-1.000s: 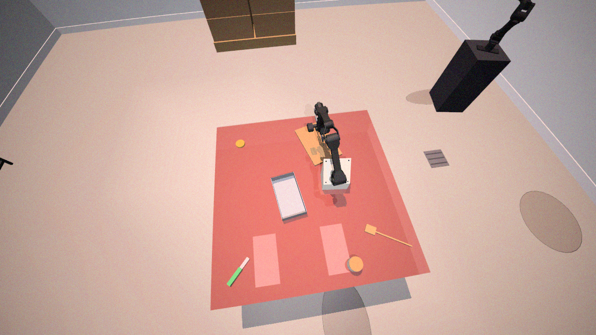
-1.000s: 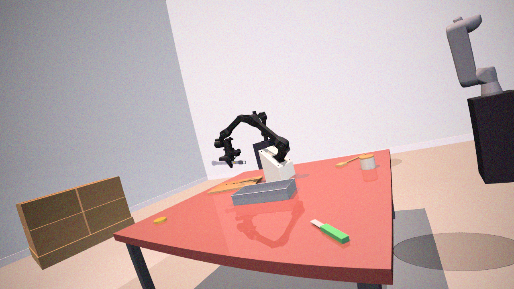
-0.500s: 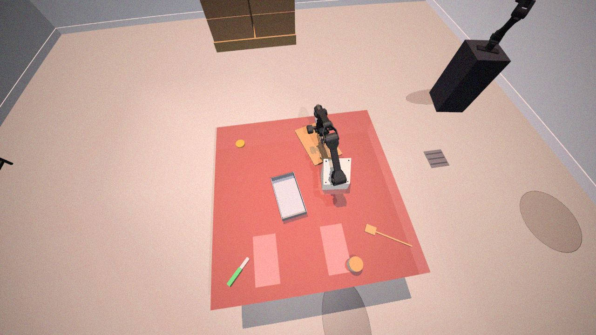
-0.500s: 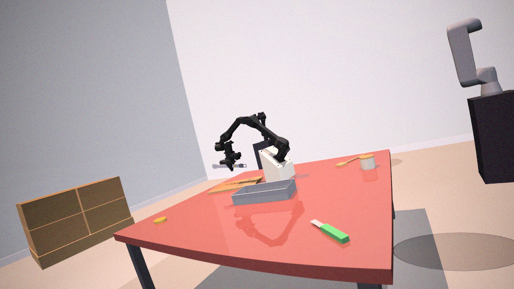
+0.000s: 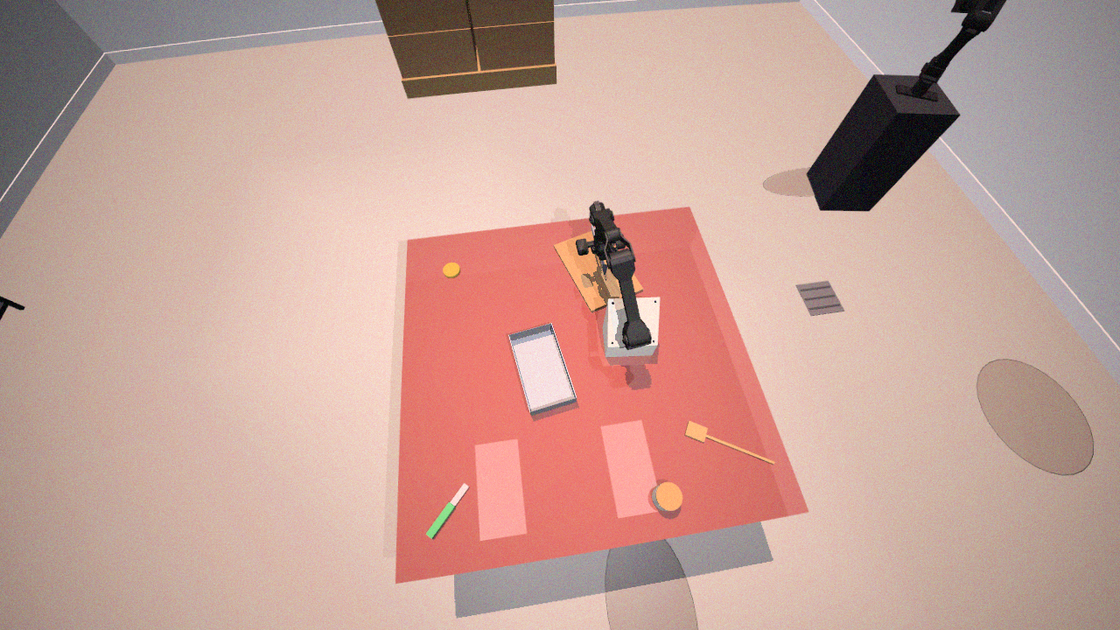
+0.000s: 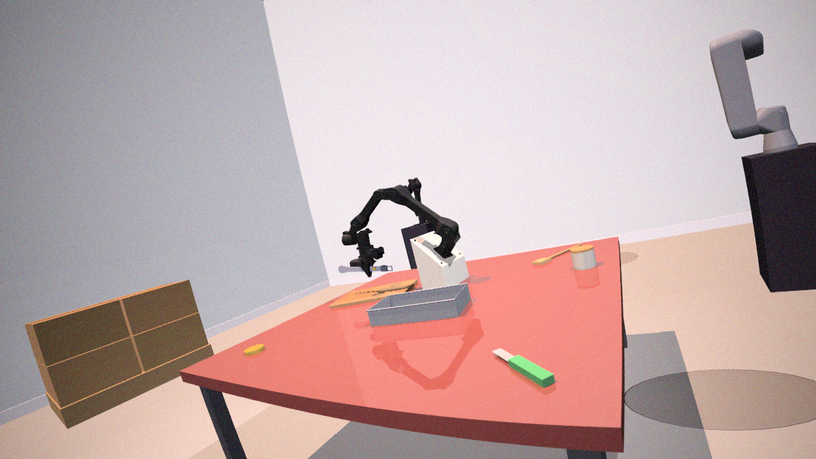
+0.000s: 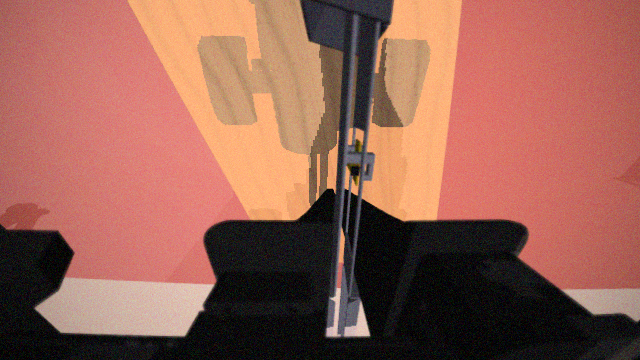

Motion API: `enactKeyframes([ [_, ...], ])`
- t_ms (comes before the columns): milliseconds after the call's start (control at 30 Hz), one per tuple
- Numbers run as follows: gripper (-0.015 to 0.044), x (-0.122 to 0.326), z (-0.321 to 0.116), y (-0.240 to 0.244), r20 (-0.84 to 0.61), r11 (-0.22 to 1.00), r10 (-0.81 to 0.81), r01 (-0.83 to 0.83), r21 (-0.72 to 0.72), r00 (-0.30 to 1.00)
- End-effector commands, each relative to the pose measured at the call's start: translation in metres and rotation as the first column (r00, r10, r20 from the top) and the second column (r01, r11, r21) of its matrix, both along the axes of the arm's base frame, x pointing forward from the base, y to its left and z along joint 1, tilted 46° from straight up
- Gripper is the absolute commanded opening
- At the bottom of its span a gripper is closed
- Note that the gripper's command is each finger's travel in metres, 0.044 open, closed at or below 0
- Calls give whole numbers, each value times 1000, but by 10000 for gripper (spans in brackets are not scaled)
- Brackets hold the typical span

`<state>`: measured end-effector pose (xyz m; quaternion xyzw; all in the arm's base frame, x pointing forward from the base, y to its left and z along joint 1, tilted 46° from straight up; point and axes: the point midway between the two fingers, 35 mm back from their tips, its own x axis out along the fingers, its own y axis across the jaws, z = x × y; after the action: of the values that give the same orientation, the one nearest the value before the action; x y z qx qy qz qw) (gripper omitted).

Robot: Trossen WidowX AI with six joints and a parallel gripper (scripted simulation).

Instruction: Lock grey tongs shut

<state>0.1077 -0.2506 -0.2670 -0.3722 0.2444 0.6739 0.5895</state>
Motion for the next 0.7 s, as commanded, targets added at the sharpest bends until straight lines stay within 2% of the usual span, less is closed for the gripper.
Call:
enactKeyframes([
  [0,-150,1,-4,3,-1,1000,-7,7,-3,1000],
  [667,-150,-2,-25,27,-10,1000,-10,10,6,1000],
])
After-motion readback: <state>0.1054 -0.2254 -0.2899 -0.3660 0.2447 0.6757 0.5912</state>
